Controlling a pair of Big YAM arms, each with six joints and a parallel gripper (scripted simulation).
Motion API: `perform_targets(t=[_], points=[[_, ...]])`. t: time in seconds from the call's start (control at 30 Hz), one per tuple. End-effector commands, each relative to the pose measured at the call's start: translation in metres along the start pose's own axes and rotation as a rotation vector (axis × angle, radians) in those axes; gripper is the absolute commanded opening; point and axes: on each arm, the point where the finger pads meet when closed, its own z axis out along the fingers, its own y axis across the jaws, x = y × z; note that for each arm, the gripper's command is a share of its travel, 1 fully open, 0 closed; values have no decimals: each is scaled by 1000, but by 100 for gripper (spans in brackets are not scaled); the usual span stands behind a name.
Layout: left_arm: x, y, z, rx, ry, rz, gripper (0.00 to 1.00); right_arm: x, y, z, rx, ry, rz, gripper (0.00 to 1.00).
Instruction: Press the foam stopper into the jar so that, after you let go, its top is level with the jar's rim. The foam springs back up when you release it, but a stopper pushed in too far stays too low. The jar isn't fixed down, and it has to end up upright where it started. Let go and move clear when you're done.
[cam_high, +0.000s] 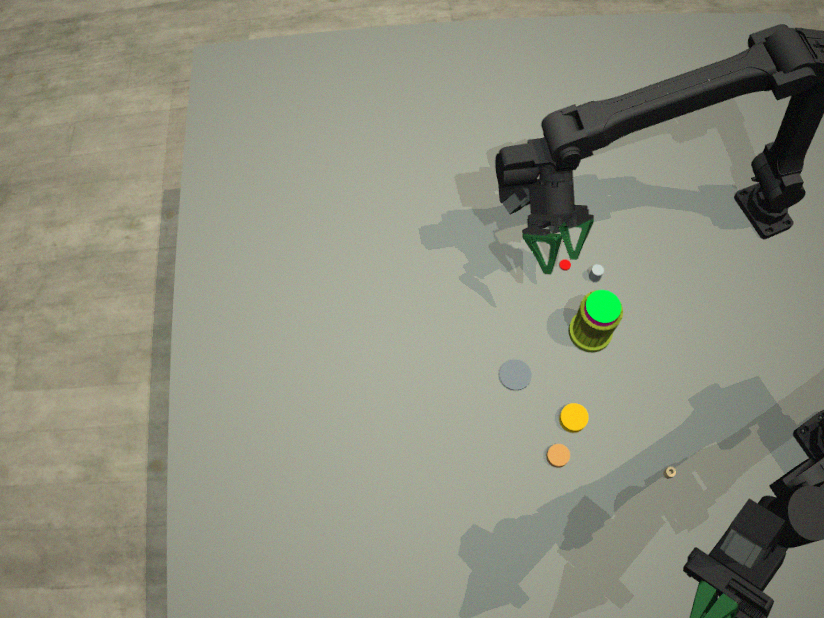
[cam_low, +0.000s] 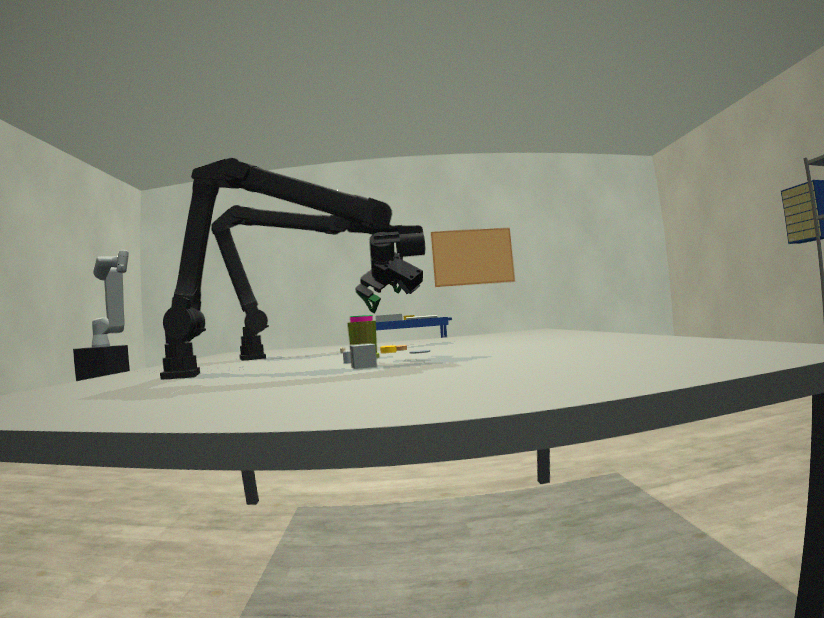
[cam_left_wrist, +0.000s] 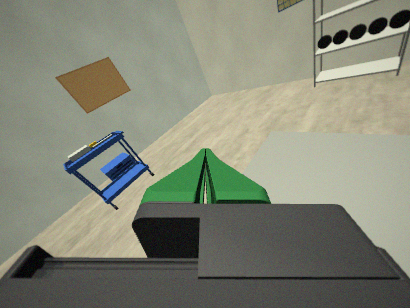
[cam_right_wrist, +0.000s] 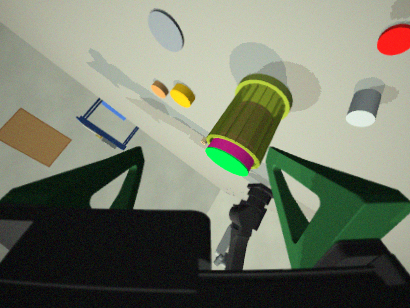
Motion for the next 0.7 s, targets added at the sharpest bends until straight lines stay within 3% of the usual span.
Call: perform_targets(t=[0.0, 0.23, 0.3, 0.43, 0.67], points=[[-6, 8, -14, 28, -1, -125, 0, -12, -27, 4, 6, 44, 219, 98], [-20, 5, -41, 134, -27, -286, 0, 4, -42, -9, -36, 129, 467, 98], [-23, 4, -49, 166, -30, -332, 0, -1, -54, -1, -28, 168, 563, 98], [-21, -1, -55, 199, -22, -374, 0, 12, -54, 6, -16, 204, 613, 98], [-31, -3, -74, 269, -36, -436, 0, 8, -70, -4, -46, 264, 769, 98]])
